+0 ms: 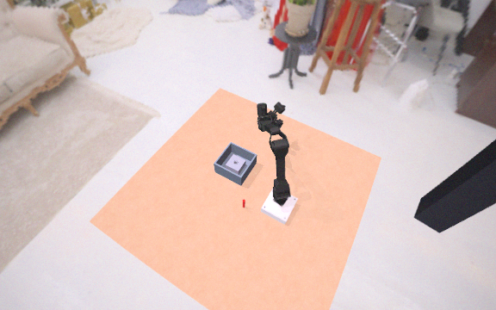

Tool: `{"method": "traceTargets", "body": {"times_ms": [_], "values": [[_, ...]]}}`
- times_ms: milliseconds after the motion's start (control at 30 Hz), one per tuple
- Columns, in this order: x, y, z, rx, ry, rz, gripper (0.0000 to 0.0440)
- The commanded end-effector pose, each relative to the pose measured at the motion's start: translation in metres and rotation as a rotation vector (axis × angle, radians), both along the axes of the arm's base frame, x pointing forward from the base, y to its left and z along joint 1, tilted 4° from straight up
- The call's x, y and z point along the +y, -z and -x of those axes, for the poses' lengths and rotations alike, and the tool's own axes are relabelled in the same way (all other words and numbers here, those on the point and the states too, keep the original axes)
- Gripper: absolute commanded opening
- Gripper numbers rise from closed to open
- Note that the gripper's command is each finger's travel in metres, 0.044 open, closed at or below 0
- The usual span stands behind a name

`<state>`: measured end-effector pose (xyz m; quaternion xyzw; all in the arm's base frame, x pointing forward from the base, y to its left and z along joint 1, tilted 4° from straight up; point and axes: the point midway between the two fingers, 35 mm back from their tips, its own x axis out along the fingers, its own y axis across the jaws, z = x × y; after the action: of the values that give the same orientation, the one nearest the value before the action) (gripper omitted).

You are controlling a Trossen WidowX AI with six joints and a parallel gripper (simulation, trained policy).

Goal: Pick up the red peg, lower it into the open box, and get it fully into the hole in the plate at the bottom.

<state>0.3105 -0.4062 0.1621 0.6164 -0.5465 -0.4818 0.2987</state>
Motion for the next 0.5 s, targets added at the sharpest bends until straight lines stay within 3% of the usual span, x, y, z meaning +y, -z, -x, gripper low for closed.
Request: {"method": "traceTargets", "body": {"times_ms": [0,467], "values": [[0.026,-0.003,-0.017,0.108,-0.075,-0.032,0.0440],[0.129,-0.018,-0.066,0.470,-0.399,-0.099,0.0440]]}}
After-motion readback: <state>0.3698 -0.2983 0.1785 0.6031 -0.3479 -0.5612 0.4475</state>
